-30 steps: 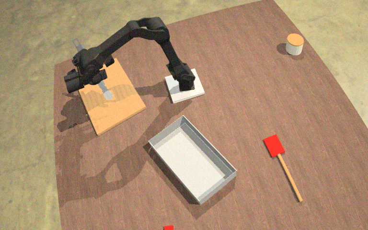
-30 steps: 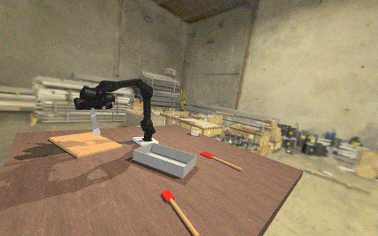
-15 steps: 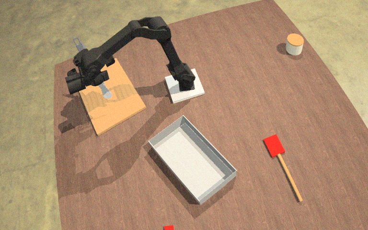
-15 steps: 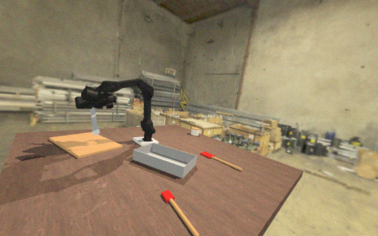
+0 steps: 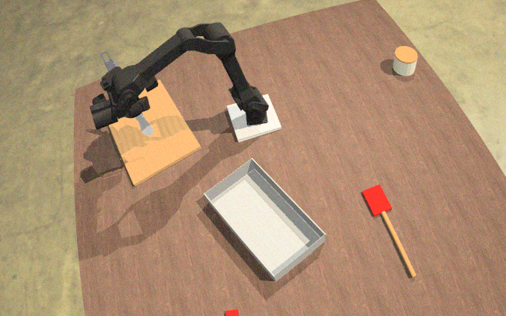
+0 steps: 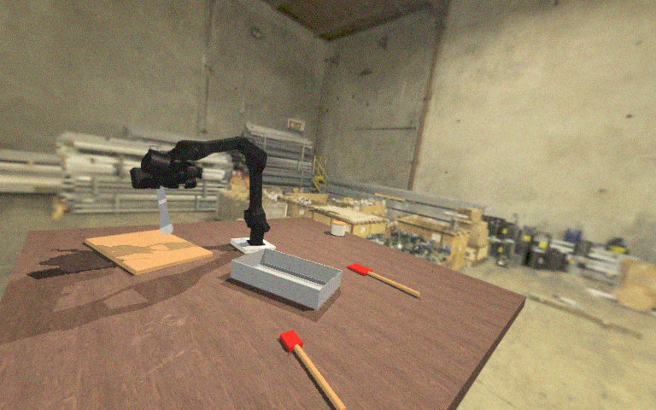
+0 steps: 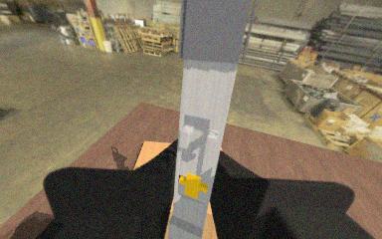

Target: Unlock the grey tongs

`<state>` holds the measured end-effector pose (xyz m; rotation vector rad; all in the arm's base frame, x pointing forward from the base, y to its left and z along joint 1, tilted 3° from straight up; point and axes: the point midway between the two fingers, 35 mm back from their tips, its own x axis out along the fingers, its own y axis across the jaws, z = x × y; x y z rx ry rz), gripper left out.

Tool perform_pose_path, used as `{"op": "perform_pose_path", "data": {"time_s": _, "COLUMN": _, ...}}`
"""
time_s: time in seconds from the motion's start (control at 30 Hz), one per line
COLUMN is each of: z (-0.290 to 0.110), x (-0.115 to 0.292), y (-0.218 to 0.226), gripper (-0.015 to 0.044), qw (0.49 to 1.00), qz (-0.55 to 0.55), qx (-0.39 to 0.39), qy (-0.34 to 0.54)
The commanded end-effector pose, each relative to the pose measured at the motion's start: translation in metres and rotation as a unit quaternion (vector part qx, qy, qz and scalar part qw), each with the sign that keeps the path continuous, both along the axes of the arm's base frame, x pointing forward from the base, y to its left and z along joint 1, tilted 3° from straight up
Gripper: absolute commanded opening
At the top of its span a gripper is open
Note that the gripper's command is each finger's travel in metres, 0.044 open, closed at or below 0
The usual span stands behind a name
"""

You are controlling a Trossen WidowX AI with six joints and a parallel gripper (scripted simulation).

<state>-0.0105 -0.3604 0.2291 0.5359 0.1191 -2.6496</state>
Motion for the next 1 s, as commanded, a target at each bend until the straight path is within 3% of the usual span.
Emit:
{"op": "perform_pose_path", "data": {"time_s": 0.0, "z": 0.002, "x": -0.001, "y": 0.0, "gripper": -0.015, "qw": 1.0, "qz": -0.002, "qx": -0.006, "qy": 0.003}}
{"op": "perform_pose_path", "data": {"time_s": 0.3, "z": -0.003, "x": -0.004, "y": -0.002, "gripper": -0.015, "qw": 1.0, "qz": -0.004, "qx": 0.013, "qy": -0.015}}
{"op": "perform_pose_path", "data": {"time_s": 0.97, "z": -0.047, "x": -0.026, "y": -0.01, "gripper": -0.015, "qw": 0.95, "qz": -0.017, "qx": 0.18, "qy": -0.255}}
